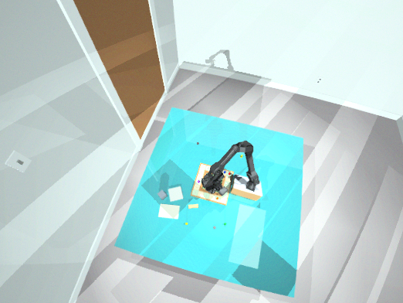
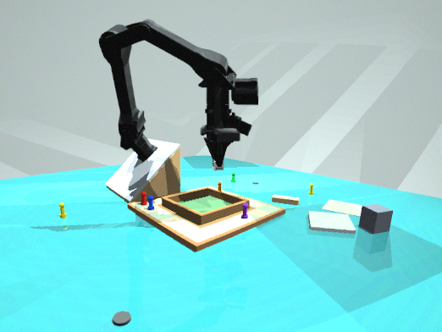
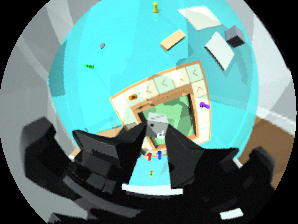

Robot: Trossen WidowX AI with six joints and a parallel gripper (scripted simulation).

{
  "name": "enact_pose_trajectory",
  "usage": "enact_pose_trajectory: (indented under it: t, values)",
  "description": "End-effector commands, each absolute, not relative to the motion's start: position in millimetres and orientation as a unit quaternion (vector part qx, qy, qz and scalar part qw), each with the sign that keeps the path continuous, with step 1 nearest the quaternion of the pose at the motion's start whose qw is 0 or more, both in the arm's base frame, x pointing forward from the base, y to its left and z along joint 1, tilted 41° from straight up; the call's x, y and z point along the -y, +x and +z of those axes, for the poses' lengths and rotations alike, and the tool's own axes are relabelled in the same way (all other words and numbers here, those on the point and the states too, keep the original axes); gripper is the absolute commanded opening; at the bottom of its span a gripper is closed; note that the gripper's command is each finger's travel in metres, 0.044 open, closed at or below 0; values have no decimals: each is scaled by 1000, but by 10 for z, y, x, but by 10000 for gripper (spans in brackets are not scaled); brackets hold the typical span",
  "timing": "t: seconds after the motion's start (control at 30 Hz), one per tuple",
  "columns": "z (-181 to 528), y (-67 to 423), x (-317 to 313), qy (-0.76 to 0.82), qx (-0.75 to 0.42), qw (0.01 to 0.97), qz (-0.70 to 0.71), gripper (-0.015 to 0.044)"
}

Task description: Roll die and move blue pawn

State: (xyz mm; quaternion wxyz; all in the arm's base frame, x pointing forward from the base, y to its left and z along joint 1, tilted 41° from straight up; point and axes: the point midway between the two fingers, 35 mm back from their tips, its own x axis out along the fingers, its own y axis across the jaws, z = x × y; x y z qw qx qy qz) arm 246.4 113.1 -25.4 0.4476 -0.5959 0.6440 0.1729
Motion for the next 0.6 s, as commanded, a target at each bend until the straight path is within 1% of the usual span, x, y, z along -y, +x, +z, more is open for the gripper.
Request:
enact_pose_trajectory:
  t: [0.0,0.57]
  values:
    - [-182,2547,-1014,-623,-632,412,207,0]
    - [9,2777,-601,-698,-582,263,323,0]
